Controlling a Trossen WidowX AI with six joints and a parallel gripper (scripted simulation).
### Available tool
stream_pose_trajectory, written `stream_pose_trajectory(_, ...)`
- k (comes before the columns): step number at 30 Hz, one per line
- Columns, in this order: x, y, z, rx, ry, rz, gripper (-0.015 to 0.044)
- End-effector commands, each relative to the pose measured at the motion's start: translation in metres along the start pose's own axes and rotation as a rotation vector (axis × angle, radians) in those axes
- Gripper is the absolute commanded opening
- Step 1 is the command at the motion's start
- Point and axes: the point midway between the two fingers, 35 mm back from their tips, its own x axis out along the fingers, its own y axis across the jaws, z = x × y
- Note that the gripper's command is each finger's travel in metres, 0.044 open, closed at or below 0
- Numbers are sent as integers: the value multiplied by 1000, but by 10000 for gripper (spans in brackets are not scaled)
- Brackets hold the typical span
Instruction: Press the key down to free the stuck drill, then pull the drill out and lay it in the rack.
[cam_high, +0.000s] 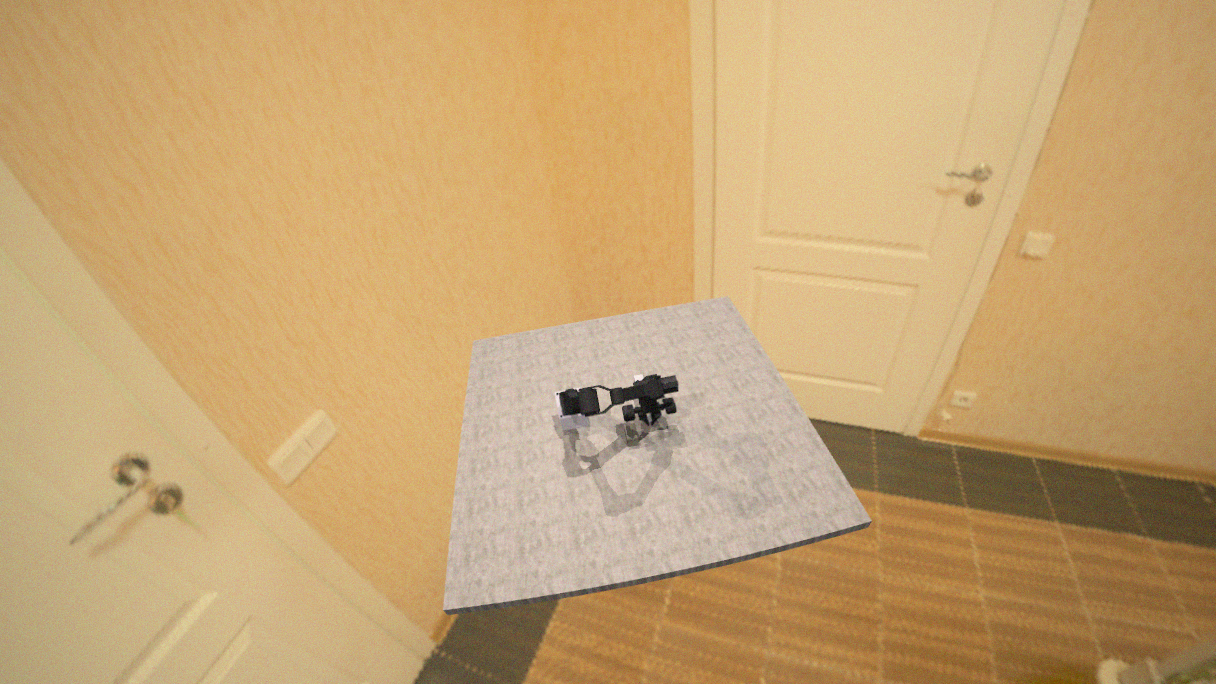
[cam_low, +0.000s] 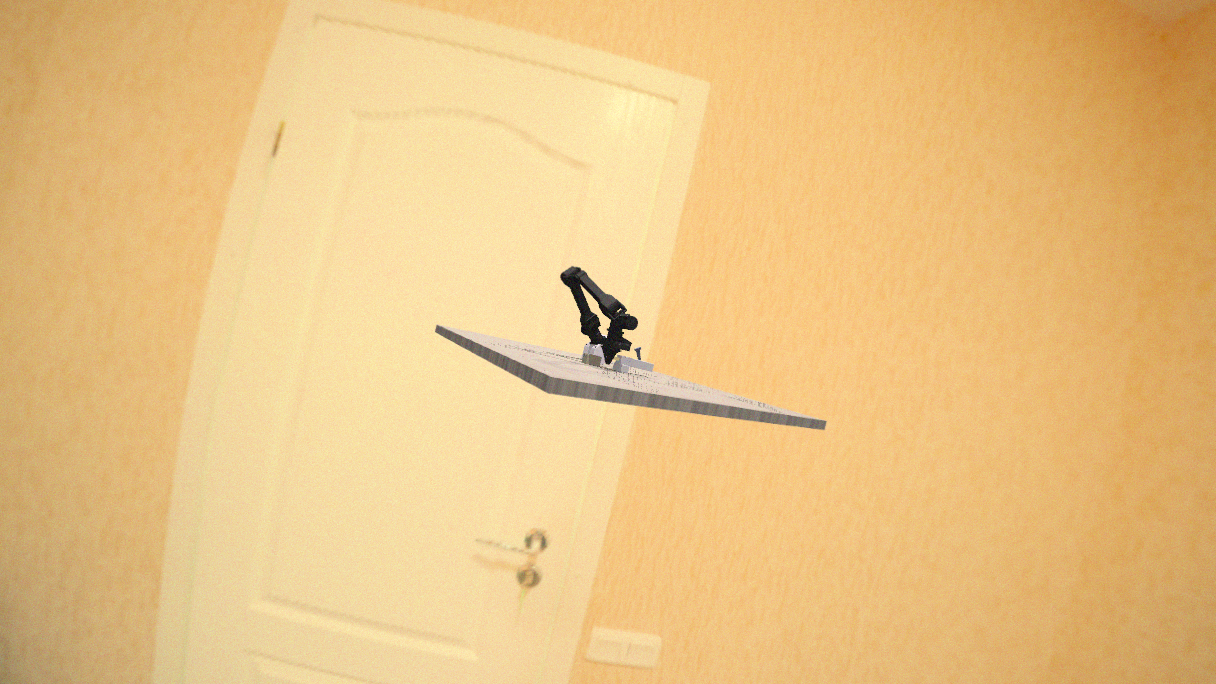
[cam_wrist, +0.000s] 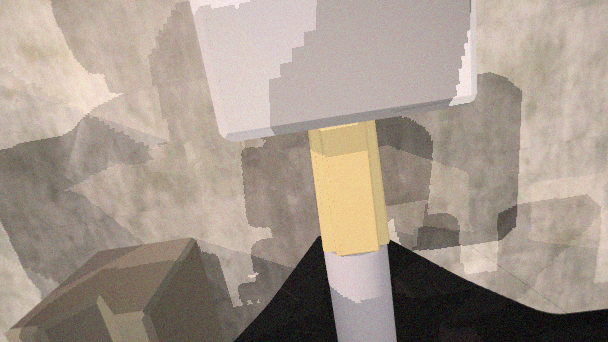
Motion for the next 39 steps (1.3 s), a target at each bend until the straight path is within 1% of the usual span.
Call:
stream_pose_trajectory(1, -1, 0, -9, -1, 5, 0, 0)
stream_pose_trajectory(13, -1, -1, -25, -1, 5, 0, 0)
stream_pose_trajectory(14, -1, 0, -18, -1, 2, 1, 26)
stream_pose_trajectory(30, 1, 0, -14, -1, 5, 0, 440)
stream_pose_trajectory(39, 2, -1, -10, -1, 5, 0, 440)
